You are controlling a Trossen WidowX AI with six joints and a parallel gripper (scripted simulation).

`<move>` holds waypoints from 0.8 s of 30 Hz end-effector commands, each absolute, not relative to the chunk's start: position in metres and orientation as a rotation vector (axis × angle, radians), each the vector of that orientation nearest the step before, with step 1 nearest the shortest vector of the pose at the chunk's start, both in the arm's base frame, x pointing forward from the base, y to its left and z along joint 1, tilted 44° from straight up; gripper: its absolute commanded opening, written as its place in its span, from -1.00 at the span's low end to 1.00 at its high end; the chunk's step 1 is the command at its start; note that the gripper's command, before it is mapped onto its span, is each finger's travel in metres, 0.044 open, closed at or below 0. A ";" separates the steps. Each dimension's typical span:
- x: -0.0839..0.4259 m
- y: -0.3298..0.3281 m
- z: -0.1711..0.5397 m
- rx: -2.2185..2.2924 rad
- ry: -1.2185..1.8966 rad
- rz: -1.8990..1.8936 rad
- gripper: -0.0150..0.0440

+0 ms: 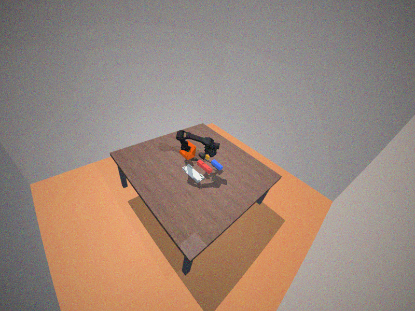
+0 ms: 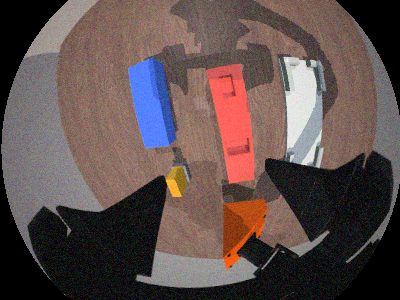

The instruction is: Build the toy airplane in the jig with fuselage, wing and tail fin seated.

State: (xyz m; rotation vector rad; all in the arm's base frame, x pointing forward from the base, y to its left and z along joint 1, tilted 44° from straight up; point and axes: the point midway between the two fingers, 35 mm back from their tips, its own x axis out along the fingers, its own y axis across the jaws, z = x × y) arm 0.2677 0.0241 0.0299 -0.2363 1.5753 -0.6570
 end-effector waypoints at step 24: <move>0.266 -0.036 -0.001 -0.481 1.544 -0.722 1.00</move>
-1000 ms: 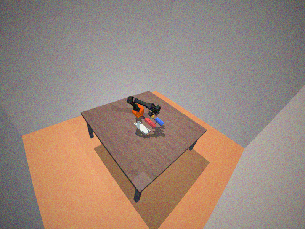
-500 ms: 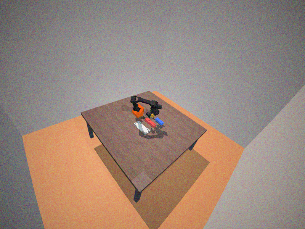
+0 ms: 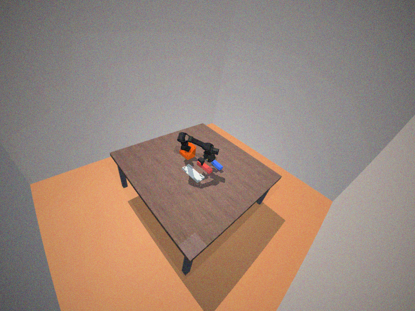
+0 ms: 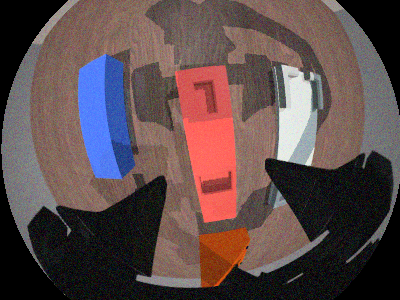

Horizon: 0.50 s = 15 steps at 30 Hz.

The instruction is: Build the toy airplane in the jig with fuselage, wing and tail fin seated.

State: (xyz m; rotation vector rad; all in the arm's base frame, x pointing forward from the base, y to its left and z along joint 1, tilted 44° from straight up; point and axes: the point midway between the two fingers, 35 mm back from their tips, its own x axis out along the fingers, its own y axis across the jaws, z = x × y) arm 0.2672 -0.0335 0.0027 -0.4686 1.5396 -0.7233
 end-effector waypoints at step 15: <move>0.265 -0.052 -0.018 -0.481 1.543 -0.722 1.00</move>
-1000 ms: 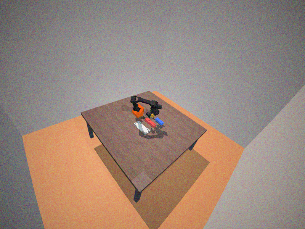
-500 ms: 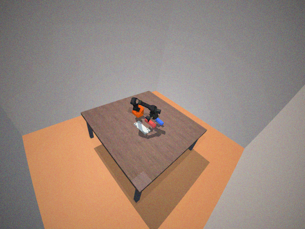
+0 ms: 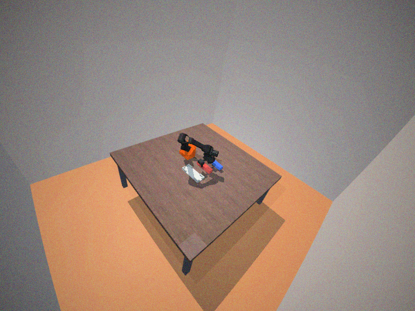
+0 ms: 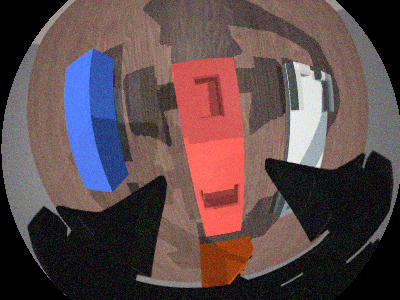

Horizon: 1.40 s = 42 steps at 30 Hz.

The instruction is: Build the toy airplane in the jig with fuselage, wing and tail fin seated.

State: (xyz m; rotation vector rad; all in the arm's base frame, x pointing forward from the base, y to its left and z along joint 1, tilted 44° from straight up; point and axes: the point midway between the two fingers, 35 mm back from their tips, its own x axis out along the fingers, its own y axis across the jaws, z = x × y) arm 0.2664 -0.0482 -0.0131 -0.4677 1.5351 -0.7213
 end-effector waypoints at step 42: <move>0.269 -0.054 -0.028 -0.522 1.531 -0.657 -0.49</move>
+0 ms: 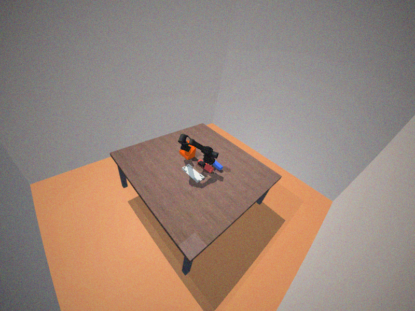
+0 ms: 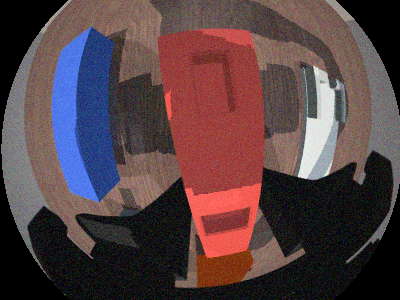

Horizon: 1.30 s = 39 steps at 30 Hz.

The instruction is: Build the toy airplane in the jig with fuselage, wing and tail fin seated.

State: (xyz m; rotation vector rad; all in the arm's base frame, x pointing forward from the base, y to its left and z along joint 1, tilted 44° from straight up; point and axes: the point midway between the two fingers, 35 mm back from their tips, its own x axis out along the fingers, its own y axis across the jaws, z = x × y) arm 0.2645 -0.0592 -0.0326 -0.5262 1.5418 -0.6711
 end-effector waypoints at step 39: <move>0.275 0.020 0.058 -0.479 1.546 -0.720 -0.49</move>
